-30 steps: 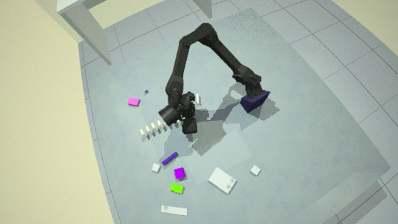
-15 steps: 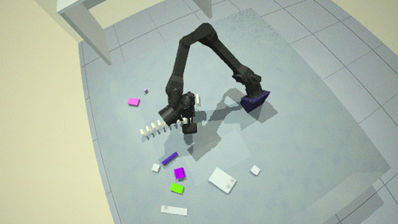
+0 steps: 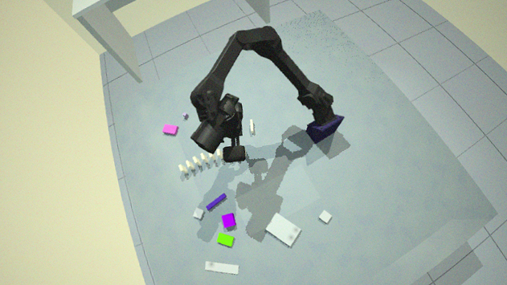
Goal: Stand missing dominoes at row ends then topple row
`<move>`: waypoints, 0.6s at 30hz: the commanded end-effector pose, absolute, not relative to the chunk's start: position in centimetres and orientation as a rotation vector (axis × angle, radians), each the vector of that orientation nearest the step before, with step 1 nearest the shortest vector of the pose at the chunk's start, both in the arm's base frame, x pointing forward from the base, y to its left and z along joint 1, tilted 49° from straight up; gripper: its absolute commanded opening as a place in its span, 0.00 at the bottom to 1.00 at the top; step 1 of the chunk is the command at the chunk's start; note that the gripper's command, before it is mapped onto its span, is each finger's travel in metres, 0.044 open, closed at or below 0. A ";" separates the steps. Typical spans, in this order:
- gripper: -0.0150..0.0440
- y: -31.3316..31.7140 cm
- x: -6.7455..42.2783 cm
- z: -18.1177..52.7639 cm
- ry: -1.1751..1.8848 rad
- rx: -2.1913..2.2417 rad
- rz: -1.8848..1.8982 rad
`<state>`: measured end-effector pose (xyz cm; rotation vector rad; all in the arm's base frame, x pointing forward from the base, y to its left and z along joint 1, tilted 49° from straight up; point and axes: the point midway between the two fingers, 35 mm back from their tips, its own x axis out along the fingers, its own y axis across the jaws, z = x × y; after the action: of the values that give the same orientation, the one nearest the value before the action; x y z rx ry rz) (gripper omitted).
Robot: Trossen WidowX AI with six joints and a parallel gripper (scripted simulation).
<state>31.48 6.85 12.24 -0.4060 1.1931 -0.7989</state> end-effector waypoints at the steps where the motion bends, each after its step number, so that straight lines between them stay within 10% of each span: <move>1: 1.00 7.6 31.0 13.1 1.200 -0.405 -0.812; 18: 1.00 -0.8 27.5 13.5 1.578 -1.318 -0.037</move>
<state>29.56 3.40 13.56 -0.8745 1.4276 -0.4317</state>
